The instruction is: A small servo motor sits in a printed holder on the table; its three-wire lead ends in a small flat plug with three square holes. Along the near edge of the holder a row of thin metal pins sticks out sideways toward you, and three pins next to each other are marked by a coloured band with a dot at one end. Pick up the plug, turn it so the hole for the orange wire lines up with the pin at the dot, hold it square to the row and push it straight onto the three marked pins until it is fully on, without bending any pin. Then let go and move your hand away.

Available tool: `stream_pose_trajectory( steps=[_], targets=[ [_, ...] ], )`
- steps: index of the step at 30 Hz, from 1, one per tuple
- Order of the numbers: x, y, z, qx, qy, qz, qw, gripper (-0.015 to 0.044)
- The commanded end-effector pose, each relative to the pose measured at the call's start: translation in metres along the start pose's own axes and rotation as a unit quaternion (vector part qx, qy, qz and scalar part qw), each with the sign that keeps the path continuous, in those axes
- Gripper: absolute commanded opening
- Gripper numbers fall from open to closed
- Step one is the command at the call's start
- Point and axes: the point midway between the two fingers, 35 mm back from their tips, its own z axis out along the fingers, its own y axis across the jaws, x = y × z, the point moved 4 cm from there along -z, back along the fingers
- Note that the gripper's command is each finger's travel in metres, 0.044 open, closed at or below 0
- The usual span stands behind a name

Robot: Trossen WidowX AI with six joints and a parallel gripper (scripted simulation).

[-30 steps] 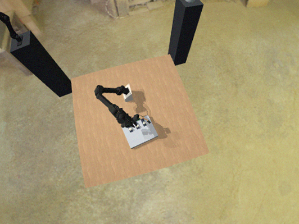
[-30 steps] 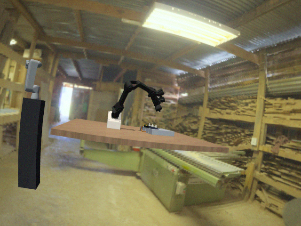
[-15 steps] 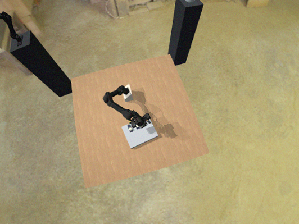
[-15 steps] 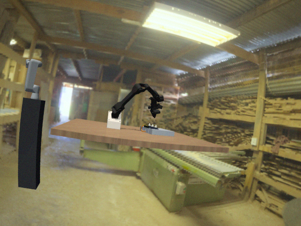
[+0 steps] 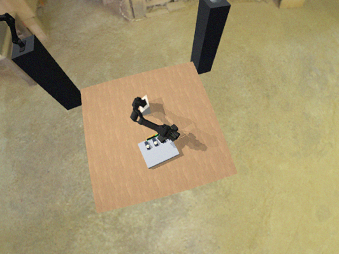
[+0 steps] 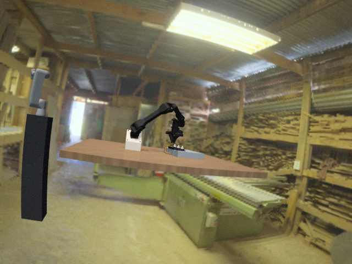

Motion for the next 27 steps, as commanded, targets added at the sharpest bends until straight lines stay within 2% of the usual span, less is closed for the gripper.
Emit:
stream_pose_trajectory(
  steps=[1,7,25,27],
  targets=[
    [-0.001,0.003,0.003,0.012,0.008,-0.006,1.000,0.0115],
    [-0.001,0.002,0.027,0.012,0.008,-0.006,1.000,0.0115],
    [0.000,0.002,0.043,0.013,0.008,-0.006,1.000,0.0115],
    [0.000,0.002,0.043,0.013,0.008,-0.006,1.000,0.0062]
  ],
)
